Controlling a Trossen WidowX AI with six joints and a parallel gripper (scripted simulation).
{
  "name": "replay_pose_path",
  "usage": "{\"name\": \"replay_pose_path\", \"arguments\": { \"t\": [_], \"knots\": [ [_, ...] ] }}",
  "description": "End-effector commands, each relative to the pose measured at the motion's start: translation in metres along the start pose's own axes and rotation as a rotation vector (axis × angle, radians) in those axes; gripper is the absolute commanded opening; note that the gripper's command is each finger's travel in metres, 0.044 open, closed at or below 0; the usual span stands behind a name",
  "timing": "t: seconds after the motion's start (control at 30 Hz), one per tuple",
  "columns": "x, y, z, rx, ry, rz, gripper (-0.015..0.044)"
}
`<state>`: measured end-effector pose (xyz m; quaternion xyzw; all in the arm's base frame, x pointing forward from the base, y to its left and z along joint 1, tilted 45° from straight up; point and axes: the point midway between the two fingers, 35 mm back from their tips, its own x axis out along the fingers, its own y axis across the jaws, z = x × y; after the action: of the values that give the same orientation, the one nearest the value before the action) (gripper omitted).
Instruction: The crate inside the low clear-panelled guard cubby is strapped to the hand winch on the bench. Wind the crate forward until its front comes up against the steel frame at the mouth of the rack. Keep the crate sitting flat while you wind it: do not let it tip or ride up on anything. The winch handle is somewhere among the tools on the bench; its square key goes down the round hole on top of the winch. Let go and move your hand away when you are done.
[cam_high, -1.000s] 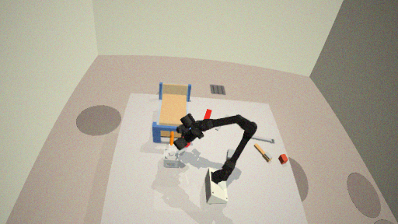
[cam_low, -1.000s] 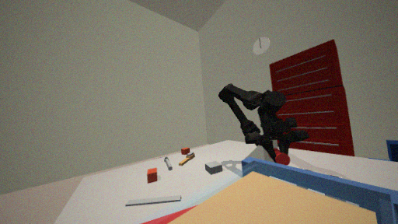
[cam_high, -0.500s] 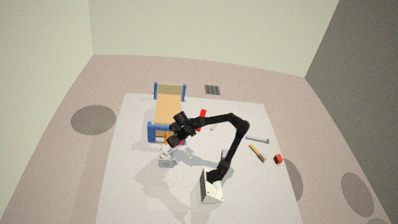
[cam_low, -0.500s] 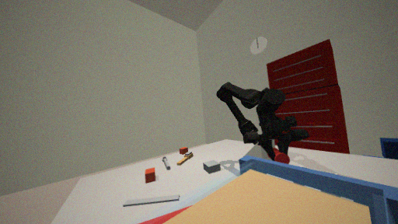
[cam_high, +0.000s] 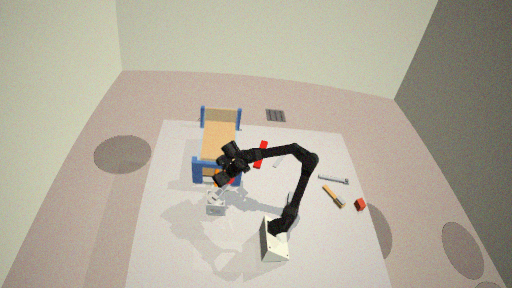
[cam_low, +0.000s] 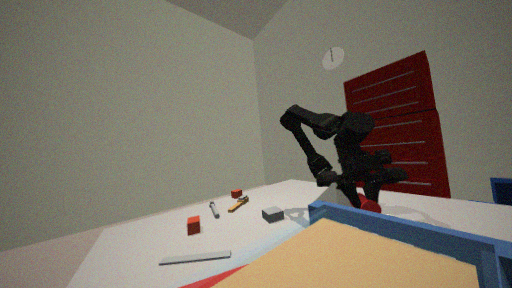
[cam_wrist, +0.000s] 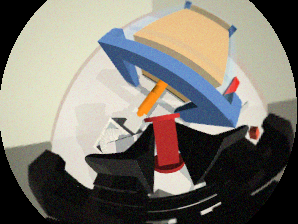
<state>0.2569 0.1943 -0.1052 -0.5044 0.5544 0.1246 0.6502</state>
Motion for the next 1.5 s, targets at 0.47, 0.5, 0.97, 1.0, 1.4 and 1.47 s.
{"name": "replay_pose_path", "arguments": {
  "t": [0.47, 0.5, 0.97, 1.0, 1.4, 1.47],
  "knots": [
    [0.010, 0.011, 0.023, 0.004, -0.008, 0.006, 0.0000],
    [0.011, 0.012, 0.025, 0.004, -0.009, 0.006, 0.0000],
    [0.017, 0.023, 0.038, 0.004, -0.010, 0.007, 0.0000],
    [0.017, 0.024, 0.039, 0.004, -0.010, 0.007, 0.0000],
    [0.021, 0.035, 0.049, 0.005, -0.011, 0.007, 0.0000],
    [0.021, 0.038, 0.050, 0.005, -0.011, 0.007, 0.0000]
  ]
}}
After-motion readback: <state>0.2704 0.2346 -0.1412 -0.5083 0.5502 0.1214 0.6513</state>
